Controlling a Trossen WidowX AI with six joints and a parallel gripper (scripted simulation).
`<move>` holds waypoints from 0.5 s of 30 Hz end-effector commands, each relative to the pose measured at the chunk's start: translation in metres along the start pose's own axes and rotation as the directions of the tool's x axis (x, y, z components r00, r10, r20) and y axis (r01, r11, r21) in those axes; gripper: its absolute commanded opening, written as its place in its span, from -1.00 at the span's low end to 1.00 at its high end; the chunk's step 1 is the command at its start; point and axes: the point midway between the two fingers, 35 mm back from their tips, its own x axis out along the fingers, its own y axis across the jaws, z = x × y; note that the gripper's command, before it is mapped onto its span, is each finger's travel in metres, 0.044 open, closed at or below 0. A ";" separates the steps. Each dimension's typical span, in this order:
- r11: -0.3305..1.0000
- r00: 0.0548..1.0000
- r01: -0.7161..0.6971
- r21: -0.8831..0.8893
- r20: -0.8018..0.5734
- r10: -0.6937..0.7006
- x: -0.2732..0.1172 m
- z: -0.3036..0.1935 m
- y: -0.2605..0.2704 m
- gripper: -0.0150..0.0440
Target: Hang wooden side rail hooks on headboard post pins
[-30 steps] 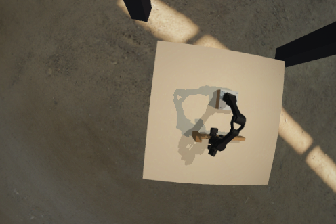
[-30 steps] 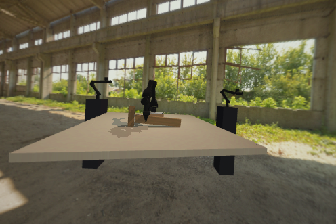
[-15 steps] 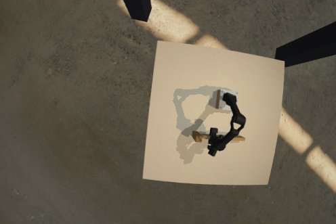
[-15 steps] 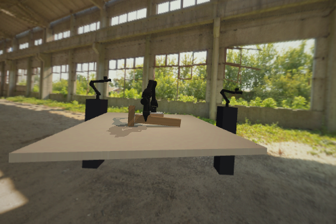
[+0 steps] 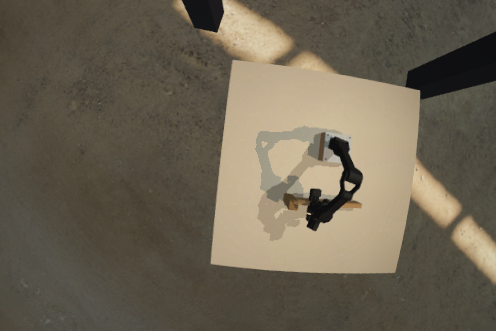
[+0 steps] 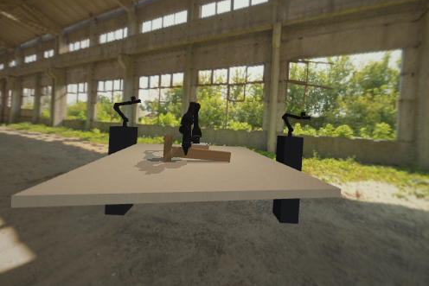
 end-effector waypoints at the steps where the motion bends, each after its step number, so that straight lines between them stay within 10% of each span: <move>1: 1.000 1.000 0.005 0.000 -0.005 -0.005 -0.001 -0.002 0.000 -0.49; 15: 1.000 1.000 0.005 0.000 -0.006 -0.005 -0.003 -0.004 0.000 -0.49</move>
